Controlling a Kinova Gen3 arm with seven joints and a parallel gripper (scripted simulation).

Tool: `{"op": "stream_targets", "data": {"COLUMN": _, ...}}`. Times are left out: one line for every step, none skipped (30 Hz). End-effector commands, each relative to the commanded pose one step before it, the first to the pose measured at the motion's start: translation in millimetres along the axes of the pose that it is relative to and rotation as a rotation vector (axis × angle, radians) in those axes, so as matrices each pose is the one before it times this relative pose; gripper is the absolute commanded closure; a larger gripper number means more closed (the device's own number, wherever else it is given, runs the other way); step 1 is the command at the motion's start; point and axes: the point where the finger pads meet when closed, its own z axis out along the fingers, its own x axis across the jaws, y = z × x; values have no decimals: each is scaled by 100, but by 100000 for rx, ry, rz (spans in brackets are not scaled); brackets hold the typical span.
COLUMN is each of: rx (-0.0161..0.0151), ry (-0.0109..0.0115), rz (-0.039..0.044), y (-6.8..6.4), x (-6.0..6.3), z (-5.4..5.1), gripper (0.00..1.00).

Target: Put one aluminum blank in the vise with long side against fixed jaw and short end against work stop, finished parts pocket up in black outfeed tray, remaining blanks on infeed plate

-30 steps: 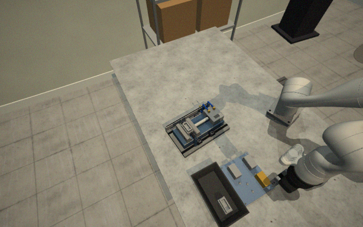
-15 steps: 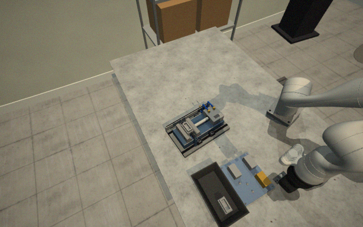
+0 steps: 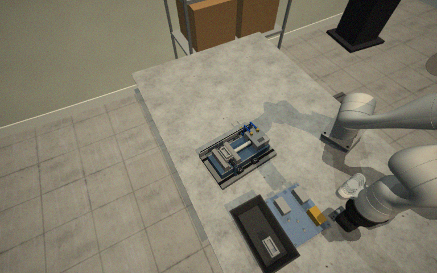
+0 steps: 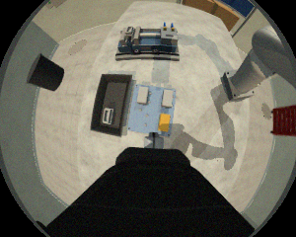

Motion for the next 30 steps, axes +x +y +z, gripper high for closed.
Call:
{"op": "stream_targets", "data": {"rx": -63, "ry": -55, "rz": -14, "y": 12, "x": -22, "z": -11, "gripper": 100}}
{"op": "stream_targets", "data": {"rx": 0, "ry": 0, "rz": 0, "y": 0, "x": 0, "z": 19, "gripper": 100}}
{"op": "stream_targets", "data": {"rx": 0, "ry": 0, "rz": 0, "y": 0, "x": 0, "z": 27, "gripper": 100}}
{"op": "stream_targets", "data": {"rx": 0, "ry": 0, "rz": 0, "y": 0, "x": 0, "z": 36, "gripper": 100}}
{"op": "stream_targets", "data": {"rx": 0, "ry": 0, "rz": 0, "y": 0, "x": 0, "z": 0, "gripper": 100}}
{"op": "stream_targets", "data": {"rx": 0, "ry": 0, "rz": 0, "y": 0, "x": 0, "z": 0, "gripper": 100}}
{"op": "stream_targets", "data": {"rx": 0, "ry": 0, "rz": 0, "y": 0, "x": 0, "z": 46, "gripper": 100}}
{"op": "stream_targets", "data": {"rx": 0, "ry": 0, "rz": 0, "y": 0, "x": 0, "z": 57, "gripper": 100}}
{"op": "stream_targets", "data": {"rx": 0, "ry": 0, "rz": 0, "y": 0, "x": 0, "z": 69, "gripper": 100}}
{"op": "stream_targets", "data": {"rx": 0, "ry": 0, "rz": 0, "y": -1, "x": 0, "z": 81, "gripper": 100}}
{"op": "stream_targets", "data": {"rx": 1, "ry": 0, "rz": 1, "y": -1, "x": 0, "z": 93, "gripper": 100}}
{"op": "stream_targets", "data": {"rx": 0, "ry": 0, "rz": 0, "y": 0, "x": 0, "z": 104, "gripper": 100}}
{"op": "stream_targets", "data": {"rx": -1, "ry": 0, "rz": -1, "y": 0, "x": -1, "z": 116, "gripper": 100}}
{"op": "stream_targets", "data": {"rx": 0, "ry": 0, "rz": 0, "y": -1, "x": -1, "z": 128, "gripper": 100}}
{"op": "stream_targets", "data": {"rx": 1, "ry": 0, "rz": 1, "y": -1, "x": 0, "z": 140, "gripper": 100}}
{"op": "stream_targets", "data": {"rx": 0, "ry": 0, "rz": -1, "y": -1, "x": -1, "z": 150, "gripper": 100}}
{"op": "stream_targets", "data": {"rx": 0, "ry": 0, "rz": -1, "y": 0, "x": -1, "z": 160, "gripper": 100}}
{"op": "stream_targets", "data": {"rx": 1, "ry": 0, "rz": 1, "y": -2, "x": -1, "z": 170, "gripper": 100}}
{"op": "stream_targets", "data": {"rx": 0, "ry": 0, "rz": 0, "y": -1, "x": -1, "z": 178, "gripper": 100}}
{"op": "stream_targets", "data": {"rx": 0, "ry": 0, "rz": -1, "y": -1, "x": -1, "z": 186, "gripper": 100}}
{"op": "stream_targets", "data": {"rx": 1, "ry": 0, "rz": 2, "y": -2, "x": 0, "z": 194, "gripper": 100}}
{"op": "stream_targets", "data": {"rx": 0, "ry": 0, "rz": 0, "y": 0, "x": 0, "z": 0, "gripper": 100}}
{"op": "stream_targets", "data": {"rx": 0, "ry": 0, "rz": 0, "y": 0, "x": 0, "z": 0, "gripper": 100}}
{"op": "stream_targets", "data": {"rx": -1, "ry": 0, "rz": -2, "y": 0, "x": -1, "z": 199, "gripper": 100}}
{"op": "stream_targets", "data": {"rx": 0, "ry": 0, "rz": 1, "y": -1, "x": -1, "z": 205, "gripper": 100}}
{"op": "stream_targets", "data": {"rx": 0, "ry": 0, "rz": 0, "y": -1, "x": -1, "z": 209, "gripper": 100}}
{"op": "stream_targets", "data": {"rx": 0, "ry": 0, "rz": -1, "y": -1, "x": -1, "z": 212, "gripper": 100}}
{"op": "stream_targets", "data": {"rx": 1, "ry": 0, "rz": 1, "y": -2, "x": -1, "z": 215, "gripper": 100}}
{"op": "stream_targets", "data": {"rx": -1, "ry": 0, "rz": -2, "y": 0, "x": -1, "z": 215, "gripper": 100}}
{"op": "stream_targets", "data": {"rx": 1, "ry": 0, "rz": 2, "y": -2, "x": -1, "z": 217, "gripper": 100}}
